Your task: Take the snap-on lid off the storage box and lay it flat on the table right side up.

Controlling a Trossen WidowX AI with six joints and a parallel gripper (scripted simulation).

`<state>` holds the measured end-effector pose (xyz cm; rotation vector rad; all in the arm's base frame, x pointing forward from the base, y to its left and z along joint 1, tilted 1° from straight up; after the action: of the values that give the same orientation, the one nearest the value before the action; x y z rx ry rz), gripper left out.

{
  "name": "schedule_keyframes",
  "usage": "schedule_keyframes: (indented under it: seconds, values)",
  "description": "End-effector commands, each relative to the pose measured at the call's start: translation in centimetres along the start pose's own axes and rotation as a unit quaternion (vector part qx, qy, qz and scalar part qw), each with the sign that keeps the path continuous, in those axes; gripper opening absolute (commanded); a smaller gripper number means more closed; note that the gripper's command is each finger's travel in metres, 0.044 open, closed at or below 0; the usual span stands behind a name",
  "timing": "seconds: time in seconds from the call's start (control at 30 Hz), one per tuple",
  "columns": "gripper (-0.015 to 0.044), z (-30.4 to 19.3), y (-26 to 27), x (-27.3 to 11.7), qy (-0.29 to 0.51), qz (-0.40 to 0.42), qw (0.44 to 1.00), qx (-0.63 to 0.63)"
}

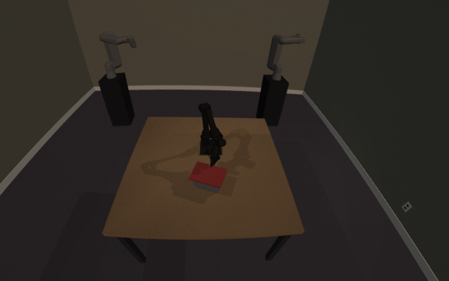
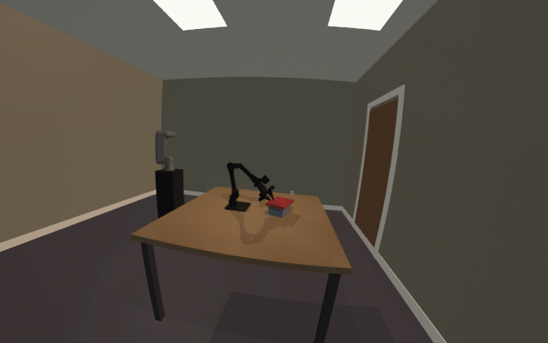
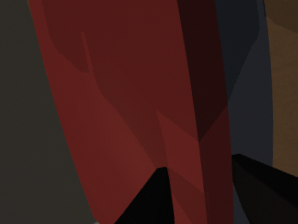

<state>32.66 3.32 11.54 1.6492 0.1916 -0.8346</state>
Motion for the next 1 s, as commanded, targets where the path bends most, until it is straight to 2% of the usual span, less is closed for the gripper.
schedule_keyframes:
  seconds: [0.0, 0.97]
  values:
    - [0.0, 0.01, 0.1, -0.1, 0.0, 0.0, 1.0, 0.0]
    - [0.0, 0.03, 0.47, -0.56, 0.0, 0.0, 1.0, 0.0]
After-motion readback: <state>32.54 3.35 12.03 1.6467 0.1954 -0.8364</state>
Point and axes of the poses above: the point midway between the two fingers, 35 mm back from their tips, its own x axis out along the fingers, its own y axis across the jaws, z = x × y, the point moved 1 cm from there along -x, back along the fingers, and after that the axes turned 1 degree about x, right-handed, at the moved point
